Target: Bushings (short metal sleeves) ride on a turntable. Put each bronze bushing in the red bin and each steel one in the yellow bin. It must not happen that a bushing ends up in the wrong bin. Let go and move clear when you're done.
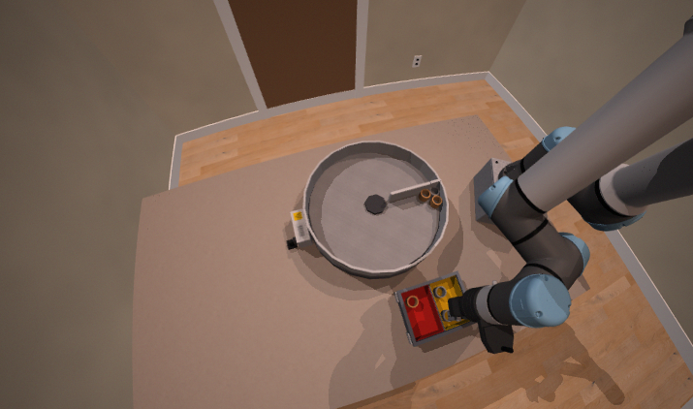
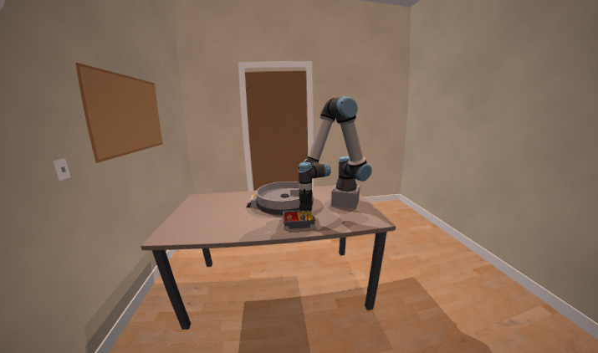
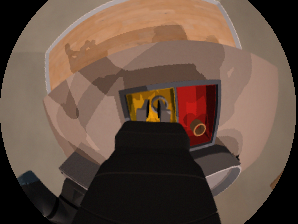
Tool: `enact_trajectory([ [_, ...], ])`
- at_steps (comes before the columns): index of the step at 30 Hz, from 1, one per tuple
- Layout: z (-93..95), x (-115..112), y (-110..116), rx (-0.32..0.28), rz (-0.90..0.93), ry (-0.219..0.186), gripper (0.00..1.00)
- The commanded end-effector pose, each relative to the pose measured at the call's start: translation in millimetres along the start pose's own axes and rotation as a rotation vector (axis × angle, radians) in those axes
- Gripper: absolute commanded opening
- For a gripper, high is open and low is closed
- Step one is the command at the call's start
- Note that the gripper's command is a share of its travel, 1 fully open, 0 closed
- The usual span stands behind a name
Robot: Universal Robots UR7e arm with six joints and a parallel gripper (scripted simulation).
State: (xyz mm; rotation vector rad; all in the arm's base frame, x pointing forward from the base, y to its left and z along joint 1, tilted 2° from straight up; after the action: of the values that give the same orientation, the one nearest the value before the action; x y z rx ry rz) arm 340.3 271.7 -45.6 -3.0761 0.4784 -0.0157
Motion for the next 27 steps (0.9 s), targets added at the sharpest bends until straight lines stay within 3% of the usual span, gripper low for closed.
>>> enact_trajectory([
  [1, -1.0, 0.3, -0.3, 0.001, 0.000, 0.001, 0.42],
  [27, -8.4, 0.3, -0.3, 0.001, 0.000, 0.001, 0.42],
])
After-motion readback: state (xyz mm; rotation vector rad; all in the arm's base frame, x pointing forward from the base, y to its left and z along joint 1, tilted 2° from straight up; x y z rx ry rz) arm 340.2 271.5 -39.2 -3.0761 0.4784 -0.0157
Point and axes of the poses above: the point where the finger pads meet when closed, its own z axis out along the fingers, its own x axis across the jaws, y = z × x, the point moved 2 cm from there along -z, back along the fingers, and after that the axes turned 6 degrees about z, right-handed, at the moved point
